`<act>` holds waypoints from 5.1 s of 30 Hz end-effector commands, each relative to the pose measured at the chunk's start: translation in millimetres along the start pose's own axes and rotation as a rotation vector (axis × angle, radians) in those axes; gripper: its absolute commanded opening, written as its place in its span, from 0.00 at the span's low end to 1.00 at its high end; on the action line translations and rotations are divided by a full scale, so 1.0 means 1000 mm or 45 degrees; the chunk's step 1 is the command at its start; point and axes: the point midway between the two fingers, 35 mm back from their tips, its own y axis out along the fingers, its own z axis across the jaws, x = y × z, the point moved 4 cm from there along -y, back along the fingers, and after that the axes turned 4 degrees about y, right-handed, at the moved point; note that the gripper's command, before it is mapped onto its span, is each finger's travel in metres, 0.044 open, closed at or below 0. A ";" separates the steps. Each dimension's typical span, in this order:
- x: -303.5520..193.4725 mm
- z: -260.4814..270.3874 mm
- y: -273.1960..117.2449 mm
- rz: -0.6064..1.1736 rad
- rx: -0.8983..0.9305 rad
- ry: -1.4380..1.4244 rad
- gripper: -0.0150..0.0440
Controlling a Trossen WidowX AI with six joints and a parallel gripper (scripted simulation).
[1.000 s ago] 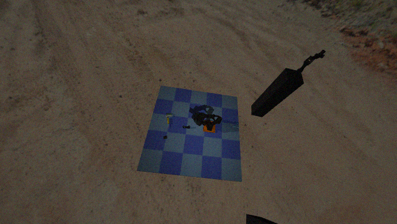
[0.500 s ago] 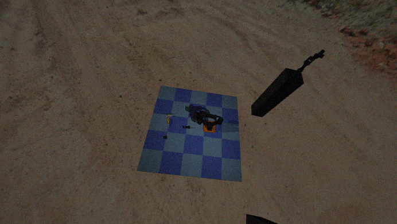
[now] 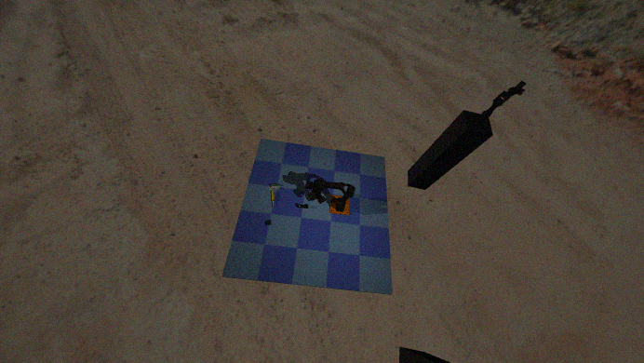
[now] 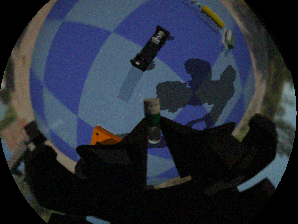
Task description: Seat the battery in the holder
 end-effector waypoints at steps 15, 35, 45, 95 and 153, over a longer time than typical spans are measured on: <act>0.116 -0.007 -0.008 -0.021 0.000 0.790 0.35; 0.126 -0.007 0.018 0.174 0.053 0.846 0.35; 0.126 -0.007 0.034 0.309 0.089 0.838 0.35; 0.147 -0.021 0.055 0.591 0.164 0.827 0.35; 0.152 -0.024 0.056 0.360 0.101 0.837 0.35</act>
